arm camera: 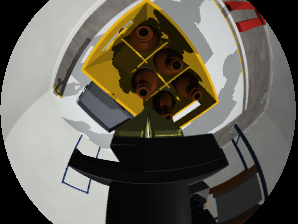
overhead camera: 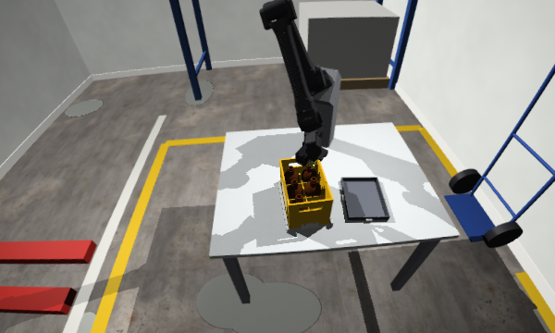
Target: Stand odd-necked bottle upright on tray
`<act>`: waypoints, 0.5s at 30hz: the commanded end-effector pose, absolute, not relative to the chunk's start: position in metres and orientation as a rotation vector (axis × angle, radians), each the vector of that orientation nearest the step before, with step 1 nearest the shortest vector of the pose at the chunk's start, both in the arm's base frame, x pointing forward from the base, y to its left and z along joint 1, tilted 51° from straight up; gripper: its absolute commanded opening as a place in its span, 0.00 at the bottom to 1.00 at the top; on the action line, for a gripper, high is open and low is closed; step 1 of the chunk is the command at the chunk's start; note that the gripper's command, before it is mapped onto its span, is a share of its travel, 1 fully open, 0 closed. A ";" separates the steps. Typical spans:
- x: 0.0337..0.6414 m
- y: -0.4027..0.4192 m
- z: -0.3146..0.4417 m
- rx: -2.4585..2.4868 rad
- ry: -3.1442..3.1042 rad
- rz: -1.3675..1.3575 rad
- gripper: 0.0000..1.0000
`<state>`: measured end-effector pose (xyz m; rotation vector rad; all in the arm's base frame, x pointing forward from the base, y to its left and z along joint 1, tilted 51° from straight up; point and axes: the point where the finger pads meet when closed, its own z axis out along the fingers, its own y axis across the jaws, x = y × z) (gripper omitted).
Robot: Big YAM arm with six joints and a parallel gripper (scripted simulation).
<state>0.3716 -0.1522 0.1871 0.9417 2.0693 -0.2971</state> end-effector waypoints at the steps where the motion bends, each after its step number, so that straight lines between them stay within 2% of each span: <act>1: 0.388 -0.143 0.193 0.982 2.019 -0.253 0.61; 15: 0.383 -0.148 0.199 0.994 2.004 -0.258 0.61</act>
